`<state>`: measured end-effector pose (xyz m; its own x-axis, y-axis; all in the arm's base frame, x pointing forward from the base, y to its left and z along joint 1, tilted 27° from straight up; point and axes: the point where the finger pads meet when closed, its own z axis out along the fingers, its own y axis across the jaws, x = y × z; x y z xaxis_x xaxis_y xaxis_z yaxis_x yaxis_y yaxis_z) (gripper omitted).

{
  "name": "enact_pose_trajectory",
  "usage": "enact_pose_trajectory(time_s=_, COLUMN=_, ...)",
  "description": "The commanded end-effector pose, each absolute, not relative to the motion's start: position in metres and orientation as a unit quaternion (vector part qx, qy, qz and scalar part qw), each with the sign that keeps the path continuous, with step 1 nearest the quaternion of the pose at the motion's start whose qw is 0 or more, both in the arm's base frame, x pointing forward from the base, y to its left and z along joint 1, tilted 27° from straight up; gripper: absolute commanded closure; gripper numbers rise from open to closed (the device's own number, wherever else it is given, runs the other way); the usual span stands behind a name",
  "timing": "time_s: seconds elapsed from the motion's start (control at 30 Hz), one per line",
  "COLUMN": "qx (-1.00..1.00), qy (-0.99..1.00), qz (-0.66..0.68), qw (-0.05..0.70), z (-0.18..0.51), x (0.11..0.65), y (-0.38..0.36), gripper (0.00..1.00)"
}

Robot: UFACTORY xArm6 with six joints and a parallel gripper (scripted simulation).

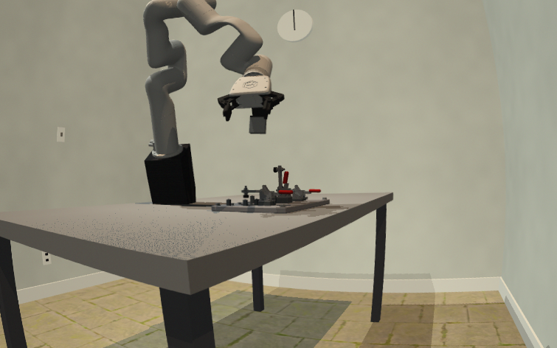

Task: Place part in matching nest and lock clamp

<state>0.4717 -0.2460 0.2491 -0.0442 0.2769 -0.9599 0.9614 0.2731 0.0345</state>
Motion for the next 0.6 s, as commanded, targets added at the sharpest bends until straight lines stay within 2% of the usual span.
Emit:
enact_pose_trajectory(time_s=0.0, qx=0.563, qy=0.596, qz=-0.320, qw=0.474, z=0.250, x=0.460, y=-0.242, gripper=0.00)
enact_pose_trajectory(time_s=0.57, qx=0.744, qy=0.475, qz=-0.226, qw=0.412, z=0.239, x=0.430, y=-0.214, gripper=0.00)
